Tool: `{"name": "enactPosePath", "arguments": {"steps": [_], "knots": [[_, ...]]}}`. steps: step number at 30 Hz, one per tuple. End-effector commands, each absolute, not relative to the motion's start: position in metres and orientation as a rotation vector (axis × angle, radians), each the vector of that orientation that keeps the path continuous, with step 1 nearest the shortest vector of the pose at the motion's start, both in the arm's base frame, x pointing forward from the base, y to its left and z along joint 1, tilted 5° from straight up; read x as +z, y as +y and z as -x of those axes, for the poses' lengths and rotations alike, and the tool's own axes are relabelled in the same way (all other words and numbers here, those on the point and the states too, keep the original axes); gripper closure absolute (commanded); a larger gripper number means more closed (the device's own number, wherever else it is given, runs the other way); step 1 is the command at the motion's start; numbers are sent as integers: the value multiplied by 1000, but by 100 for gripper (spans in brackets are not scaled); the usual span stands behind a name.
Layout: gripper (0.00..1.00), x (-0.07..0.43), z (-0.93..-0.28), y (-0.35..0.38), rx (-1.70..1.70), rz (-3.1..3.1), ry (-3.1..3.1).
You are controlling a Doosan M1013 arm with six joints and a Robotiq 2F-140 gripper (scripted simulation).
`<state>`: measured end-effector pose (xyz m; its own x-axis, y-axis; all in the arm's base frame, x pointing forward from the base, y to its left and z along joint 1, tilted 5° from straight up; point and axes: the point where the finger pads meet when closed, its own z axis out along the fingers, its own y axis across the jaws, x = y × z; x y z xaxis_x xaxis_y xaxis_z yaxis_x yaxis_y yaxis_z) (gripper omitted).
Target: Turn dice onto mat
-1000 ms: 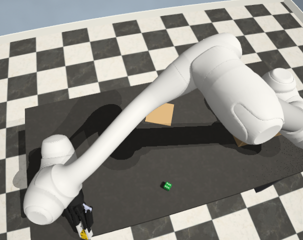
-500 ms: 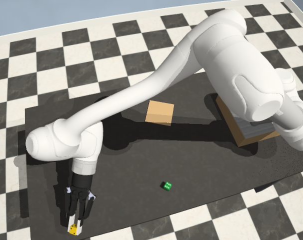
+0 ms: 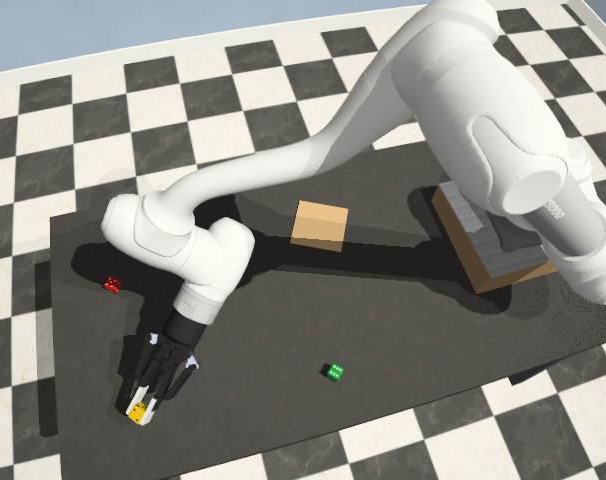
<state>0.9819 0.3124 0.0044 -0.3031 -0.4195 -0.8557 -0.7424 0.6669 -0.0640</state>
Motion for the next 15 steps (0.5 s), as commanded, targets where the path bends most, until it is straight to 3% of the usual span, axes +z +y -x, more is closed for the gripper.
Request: {"name": "enactPosePath", "arguments": {"steps": [1, 15], "knots": [[76, 5, -982, 313, 430, 905, 1935], [76, -23, -982, 310, 430, 905, 1935]]}}
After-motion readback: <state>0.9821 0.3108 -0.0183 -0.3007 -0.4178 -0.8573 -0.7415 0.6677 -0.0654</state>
